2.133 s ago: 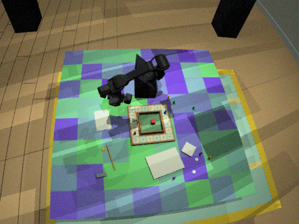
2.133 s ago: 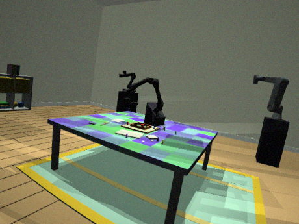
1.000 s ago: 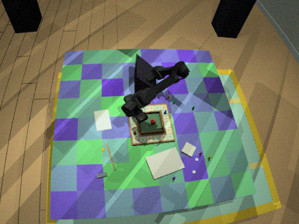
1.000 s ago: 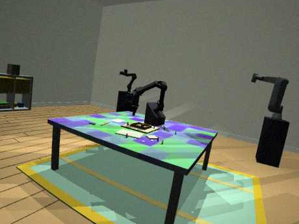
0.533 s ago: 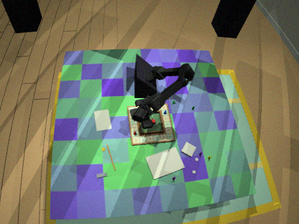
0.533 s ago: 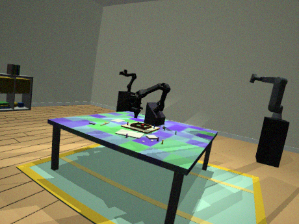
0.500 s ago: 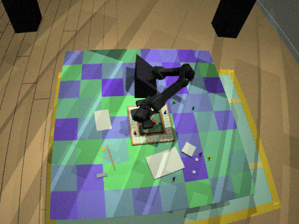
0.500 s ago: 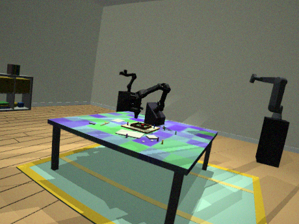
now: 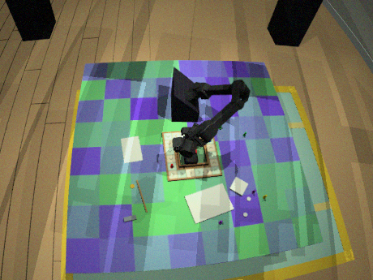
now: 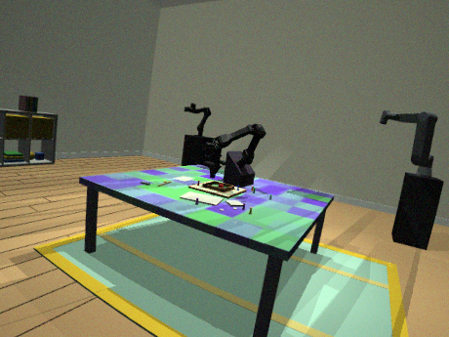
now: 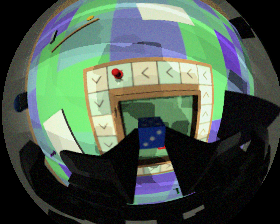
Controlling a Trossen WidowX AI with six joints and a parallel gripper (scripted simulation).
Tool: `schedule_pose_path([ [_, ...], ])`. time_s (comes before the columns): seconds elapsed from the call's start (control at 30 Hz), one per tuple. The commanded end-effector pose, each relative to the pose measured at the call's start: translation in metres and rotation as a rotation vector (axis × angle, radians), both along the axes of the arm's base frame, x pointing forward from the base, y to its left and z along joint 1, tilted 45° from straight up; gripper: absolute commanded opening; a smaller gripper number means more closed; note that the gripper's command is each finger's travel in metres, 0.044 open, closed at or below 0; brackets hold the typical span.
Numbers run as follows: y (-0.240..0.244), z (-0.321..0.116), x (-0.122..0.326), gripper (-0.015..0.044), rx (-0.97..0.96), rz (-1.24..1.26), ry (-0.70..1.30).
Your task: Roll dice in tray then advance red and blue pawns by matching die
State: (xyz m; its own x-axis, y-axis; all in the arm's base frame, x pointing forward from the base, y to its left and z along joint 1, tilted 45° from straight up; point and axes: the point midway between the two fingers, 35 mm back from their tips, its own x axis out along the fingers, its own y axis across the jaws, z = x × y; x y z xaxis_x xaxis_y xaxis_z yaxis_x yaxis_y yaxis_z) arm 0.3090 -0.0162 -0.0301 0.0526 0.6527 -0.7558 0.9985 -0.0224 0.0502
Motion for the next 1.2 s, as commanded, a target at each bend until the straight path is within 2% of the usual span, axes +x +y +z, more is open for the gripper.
schedule_pose_path([
  [0.0,0.005,-0.003,-0.004,0.0,-0.11,0.019,0.034],
  [0.33,0.007,-0.011,-0.008,0.0,-0.444,0.022,0.073],
  [0.67,0.008,-0.013,-0.008,0.0,-0.764,-0.056,0.015],
  [0.83,0.007,-0.01,-0.007,0.0,-0.784,-0.064,0.007],
  [1.0,0.006,0.038,0.003,0.0,-0.784,-0.065,0.006],
  [1.17,0.006,0.035,-0.001,0.0,-0.784,-0.064,0.006],
])
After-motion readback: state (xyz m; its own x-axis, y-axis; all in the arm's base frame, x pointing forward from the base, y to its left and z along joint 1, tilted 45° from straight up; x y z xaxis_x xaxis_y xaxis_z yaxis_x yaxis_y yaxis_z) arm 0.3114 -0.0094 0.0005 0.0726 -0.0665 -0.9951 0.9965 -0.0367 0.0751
